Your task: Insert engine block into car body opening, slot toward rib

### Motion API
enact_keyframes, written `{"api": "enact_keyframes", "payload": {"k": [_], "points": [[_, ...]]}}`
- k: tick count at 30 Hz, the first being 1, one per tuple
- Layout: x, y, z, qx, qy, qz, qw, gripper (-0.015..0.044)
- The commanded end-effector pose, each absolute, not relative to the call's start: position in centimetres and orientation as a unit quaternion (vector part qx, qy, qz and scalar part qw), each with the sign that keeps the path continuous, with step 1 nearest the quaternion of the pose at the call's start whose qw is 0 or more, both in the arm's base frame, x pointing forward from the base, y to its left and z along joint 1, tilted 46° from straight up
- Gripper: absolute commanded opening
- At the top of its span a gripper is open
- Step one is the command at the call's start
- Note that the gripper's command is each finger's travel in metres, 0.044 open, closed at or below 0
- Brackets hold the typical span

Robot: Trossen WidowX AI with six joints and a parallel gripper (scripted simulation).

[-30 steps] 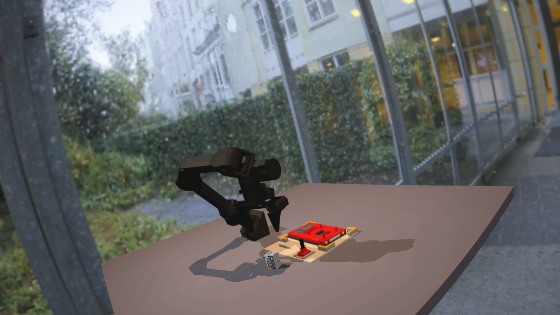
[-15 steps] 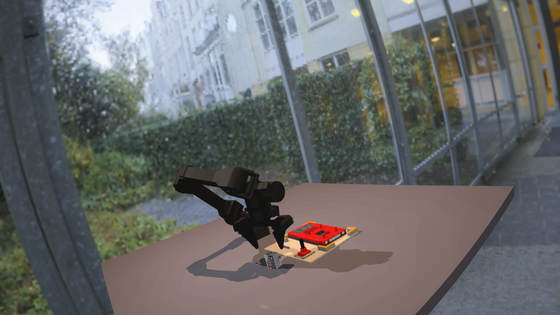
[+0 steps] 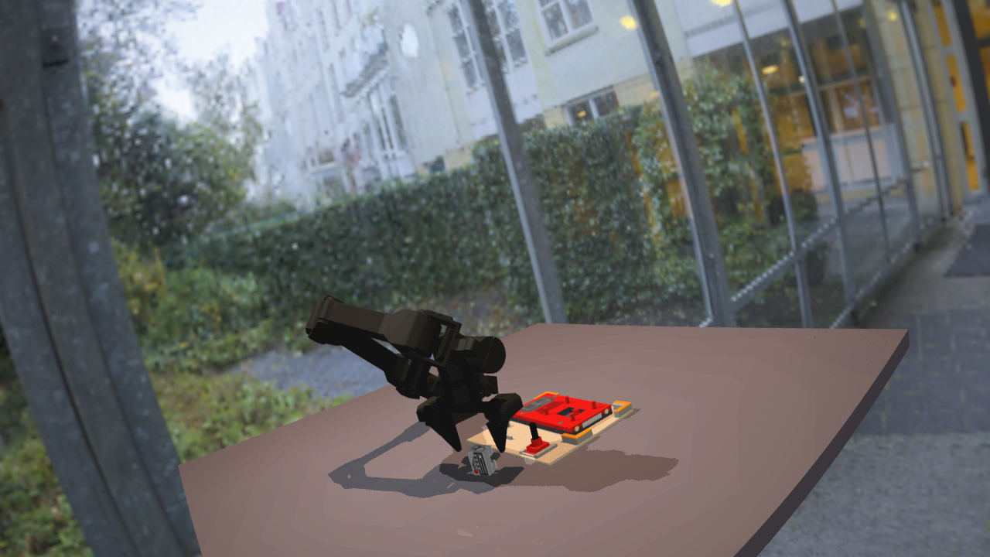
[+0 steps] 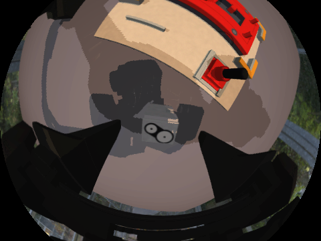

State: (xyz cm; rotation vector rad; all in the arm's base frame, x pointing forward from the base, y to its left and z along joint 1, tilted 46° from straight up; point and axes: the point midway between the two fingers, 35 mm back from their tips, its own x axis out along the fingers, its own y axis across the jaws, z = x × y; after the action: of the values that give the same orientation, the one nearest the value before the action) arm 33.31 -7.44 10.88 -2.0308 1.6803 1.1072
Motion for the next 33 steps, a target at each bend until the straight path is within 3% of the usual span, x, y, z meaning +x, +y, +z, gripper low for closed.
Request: {"api": "enact_keyframes", "payload": {"k": [1, 17, 28, 33], "points": [[33.2, -8.0, 10.3, -0.703, 0.583, 0.385, 0.135, 0.044], [33.1, -9.7, 8.7, -0.703, 0.584, 0.384, 0.134, 0.044], [33.1, -9.7, 8.7, -0.703, 0.584, 0.384, 0.134, 0.0151], [33.1, -9.7, 8.7, -0.703, 0.584, 0.384, 0.134, 0.0118]]}}
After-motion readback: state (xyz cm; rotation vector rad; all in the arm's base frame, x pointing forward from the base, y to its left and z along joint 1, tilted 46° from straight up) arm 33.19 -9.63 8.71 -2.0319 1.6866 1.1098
